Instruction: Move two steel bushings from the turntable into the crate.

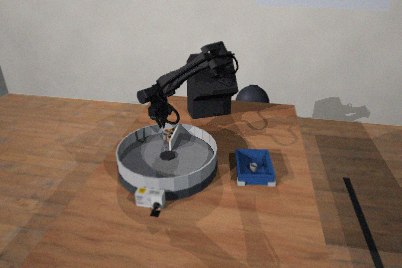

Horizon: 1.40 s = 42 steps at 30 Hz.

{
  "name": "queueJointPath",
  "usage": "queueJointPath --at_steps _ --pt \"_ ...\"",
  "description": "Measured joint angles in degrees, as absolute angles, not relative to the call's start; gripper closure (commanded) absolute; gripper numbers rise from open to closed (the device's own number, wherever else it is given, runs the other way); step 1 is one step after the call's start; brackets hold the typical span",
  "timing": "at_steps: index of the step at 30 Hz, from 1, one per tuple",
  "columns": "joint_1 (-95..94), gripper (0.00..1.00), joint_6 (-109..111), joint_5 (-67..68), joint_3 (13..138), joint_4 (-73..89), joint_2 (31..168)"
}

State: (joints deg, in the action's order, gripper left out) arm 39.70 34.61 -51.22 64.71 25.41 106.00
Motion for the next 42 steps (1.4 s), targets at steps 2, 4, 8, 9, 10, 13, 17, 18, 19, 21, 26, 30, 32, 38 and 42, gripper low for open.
queueJointPath --at_steps 2,4,8,9,10,13,17,18,19,21,26,30,32,38,42 --pt "39.7 0.87 34.6 -51.2 64.7 25.4 106.0" --pt "39.7 0.87 34.6 -51.2 64.7 25.4 106.0" --pt "39.7 0.87 34.6 -51.2 64.7 25.3 106.0" --pt "39.7 0.87 34.6 -51.2 64.7 25.3 106.0" --pt "39.7 0.87 34.6 -51.2 64.7 25.3 106.0" --pt "39.7 0.87 34.6 -51.2 64.7 25.3 106.0" --pt "39.7 0.87 34.6 -51.2 64.7 25.3 106.0" --pt "39.7 0.87 34.6 -51.2 64.7 25.3 106.0" --pt "39.7 0.87 34.6 -51.2 64.7 25.3 106.0" --pt "39.7 0.87 34.6 -51.2 64.7 25.3 106.0" --pt "39.7 0.87 34.6 -51.2 64.7 25.3 106.0" --pt "39.7 0.87 34.6 -51.2 64.7 25.3 106.0" --pt "39.7 0.87 34.6 -51.2 64.5 25.1 106.0" --pt "39.3 0.87 34.3 -51.1 63.4 24.9 106.0" --pt "39.3 0.87 34.2 -51.0 63.1 24.7 106.0"
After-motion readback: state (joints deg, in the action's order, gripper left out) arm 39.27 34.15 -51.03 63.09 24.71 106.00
